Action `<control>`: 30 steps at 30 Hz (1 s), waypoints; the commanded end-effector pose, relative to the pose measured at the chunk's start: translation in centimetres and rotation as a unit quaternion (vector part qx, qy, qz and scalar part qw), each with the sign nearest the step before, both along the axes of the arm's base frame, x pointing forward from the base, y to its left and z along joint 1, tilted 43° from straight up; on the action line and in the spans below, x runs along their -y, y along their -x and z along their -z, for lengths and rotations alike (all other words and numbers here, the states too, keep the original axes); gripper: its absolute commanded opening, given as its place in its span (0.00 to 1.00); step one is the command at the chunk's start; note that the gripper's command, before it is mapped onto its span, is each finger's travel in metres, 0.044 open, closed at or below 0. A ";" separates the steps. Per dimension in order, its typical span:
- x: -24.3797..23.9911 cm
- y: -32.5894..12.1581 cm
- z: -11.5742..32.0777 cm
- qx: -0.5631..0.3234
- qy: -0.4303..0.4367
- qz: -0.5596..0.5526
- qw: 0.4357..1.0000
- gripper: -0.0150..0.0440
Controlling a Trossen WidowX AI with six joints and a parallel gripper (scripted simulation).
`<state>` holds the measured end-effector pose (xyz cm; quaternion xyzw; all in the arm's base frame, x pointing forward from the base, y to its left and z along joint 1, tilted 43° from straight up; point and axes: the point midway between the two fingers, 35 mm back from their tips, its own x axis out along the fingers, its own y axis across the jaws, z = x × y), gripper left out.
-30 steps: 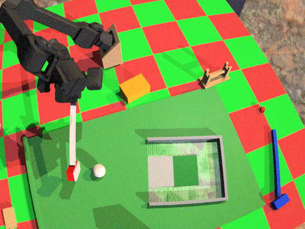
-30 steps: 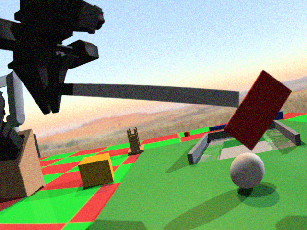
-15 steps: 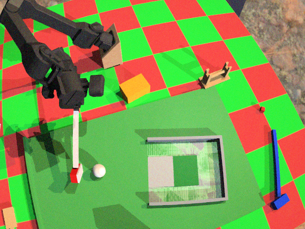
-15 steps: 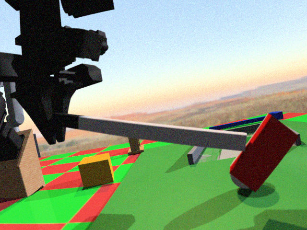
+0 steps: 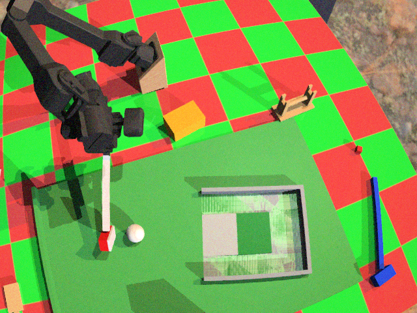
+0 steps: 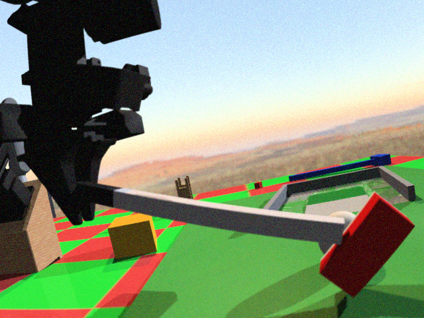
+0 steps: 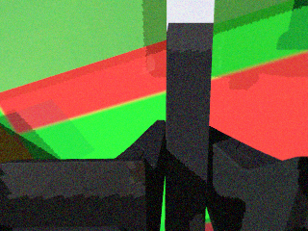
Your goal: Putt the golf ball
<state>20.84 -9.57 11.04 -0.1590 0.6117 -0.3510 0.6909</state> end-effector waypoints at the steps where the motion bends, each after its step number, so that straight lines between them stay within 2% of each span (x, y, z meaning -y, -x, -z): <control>1: 0.0 0.0 0.0 0.000 0.000 0.000 1.000 0.25; 22: 2.4 0.8 -1.9 0.003 0.005 -0.002 1.000 0.25; 27: 1.7 0.4 -1.1 0.000 0.000 0.000 1.000 0.25; 30: -0.6 -1.3 1.0 0.001 -0.006 -0.002 1.000 0.25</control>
